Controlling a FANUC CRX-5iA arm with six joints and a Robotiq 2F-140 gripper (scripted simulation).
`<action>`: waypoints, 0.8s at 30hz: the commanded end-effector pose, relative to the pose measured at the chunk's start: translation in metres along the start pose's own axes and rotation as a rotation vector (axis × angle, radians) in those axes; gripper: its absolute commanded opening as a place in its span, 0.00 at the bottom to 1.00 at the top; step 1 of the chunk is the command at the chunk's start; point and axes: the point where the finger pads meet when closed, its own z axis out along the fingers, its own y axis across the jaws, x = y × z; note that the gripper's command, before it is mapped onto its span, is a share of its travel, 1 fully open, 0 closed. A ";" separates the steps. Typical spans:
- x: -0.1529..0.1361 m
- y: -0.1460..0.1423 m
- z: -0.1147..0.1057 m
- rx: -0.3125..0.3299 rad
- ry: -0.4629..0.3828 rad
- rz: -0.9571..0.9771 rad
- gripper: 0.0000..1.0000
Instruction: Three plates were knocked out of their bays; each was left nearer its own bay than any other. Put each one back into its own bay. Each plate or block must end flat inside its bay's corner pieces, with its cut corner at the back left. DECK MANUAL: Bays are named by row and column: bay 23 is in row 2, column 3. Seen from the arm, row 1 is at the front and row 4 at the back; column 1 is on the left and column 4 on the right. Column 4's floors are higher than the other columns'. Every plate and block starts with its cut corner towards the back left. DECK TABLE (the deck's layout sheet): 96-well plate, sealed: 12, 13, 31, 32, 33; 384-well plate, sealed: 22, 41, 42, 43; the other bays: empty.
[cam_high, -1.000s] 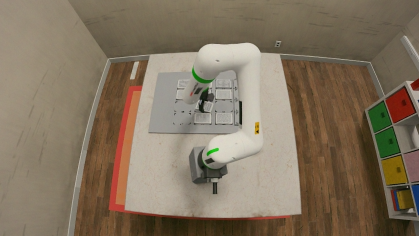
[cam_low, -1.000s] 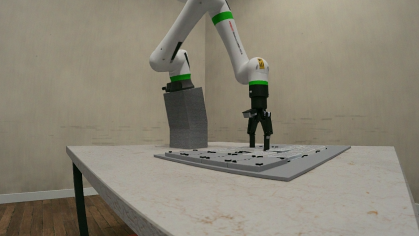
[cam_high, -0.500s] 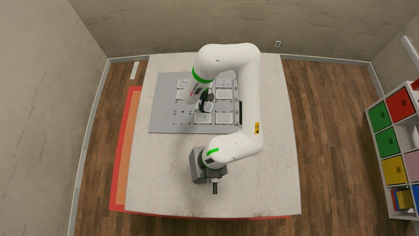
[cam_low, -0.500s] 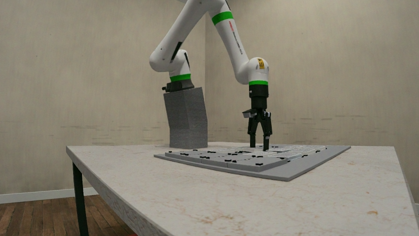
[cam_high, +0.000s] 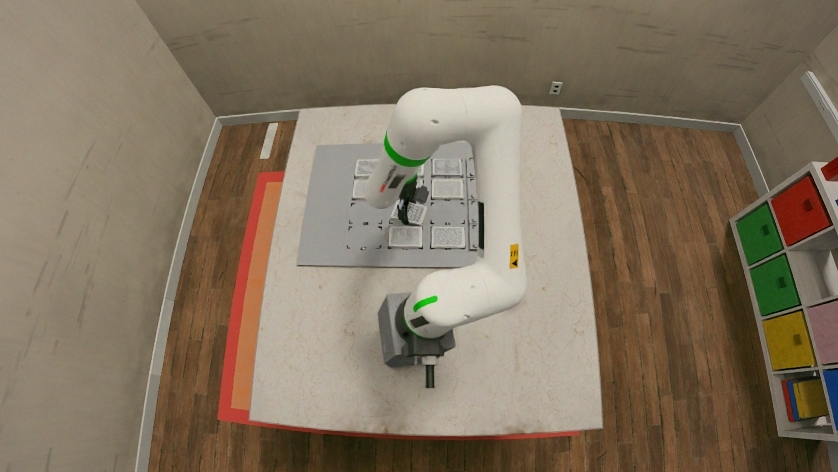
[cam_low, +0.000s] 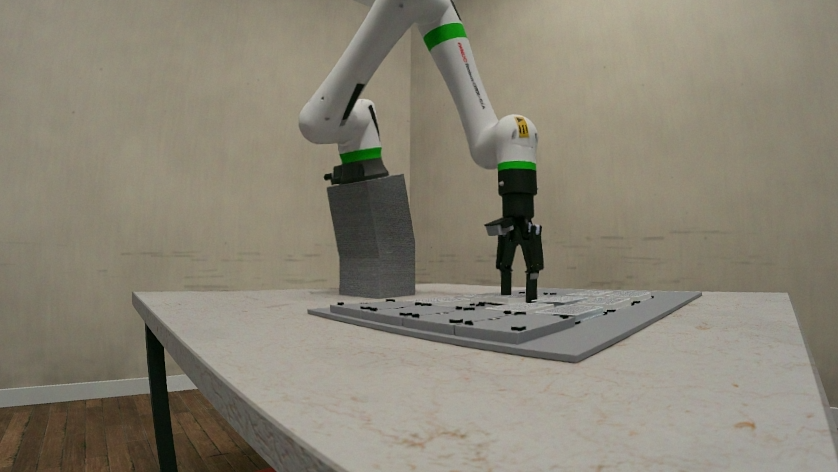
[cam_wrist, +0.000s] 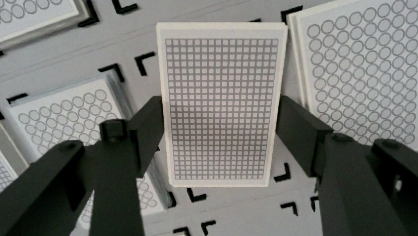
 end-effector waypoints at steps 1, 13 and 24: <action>0.000 -0.001 -0.001 0.001 -0.001 0.000 0.62; 0.000 -0.001 -0.001 0.001 -0.001 0.000 0.61; 0.000 -0.001 -0.001 0.001 -0.001 0.000 0.60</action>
